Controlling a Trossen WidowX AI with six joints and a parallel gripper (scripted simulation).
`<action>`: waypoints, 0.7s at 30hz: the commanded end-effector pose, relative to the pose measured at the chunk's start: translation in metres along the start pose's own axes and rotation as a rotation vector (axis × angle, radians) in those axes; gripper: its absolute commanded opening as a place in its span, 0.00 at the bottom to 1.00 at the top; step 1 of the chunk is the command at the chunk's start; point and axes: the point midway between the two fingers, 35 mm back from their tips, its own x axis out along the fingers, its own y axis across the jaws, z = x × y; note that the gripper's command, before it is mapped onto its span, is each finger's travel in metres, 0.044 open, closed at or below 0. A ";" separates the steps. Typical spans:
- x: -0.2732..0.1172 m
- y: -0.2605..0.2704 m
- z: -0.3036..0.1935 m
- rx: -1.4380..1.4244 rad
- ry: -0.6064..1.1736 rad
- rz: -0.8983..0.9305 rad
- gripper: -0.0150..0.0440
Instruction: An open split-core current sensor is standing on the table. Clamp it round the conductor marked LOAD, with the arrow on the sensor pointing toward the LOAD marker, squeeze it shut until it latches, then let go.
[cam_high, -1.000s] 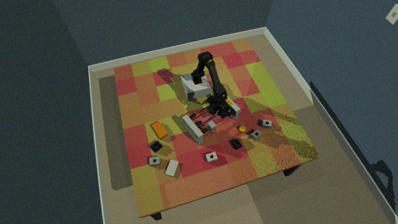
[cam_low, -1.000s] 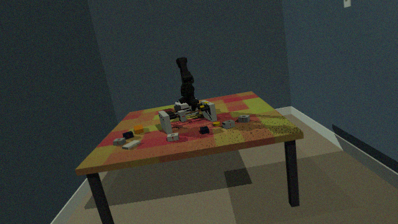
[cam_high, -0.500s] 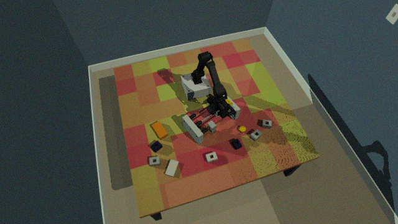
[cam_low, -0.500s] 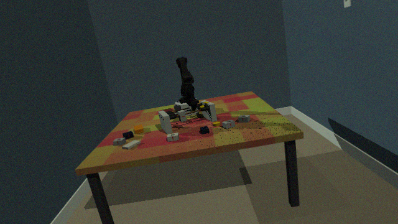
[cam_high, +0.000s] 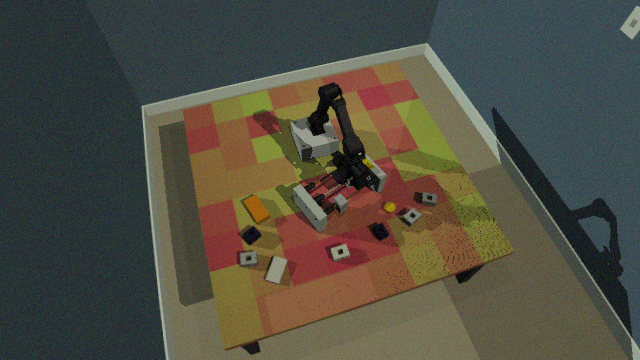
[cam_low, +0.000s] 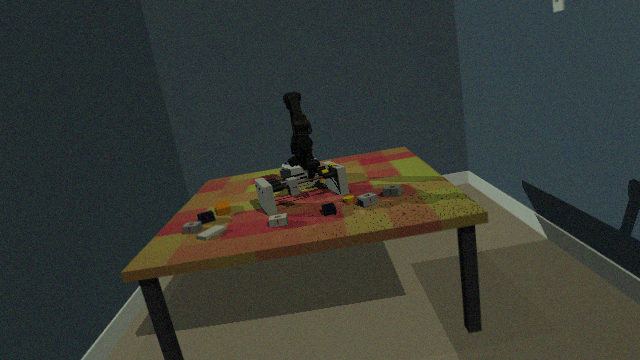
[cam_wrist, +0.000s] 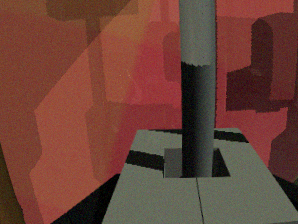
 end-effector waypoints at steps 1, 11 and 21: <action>0.000 0.000 0.000 0.000 0.000 -0.001 0.68; 0.000 0.000 0.000 0.000 0.000 -0.001 0.68; 0.000 0.000 0.000 0.000 0.000 -0.001 0.91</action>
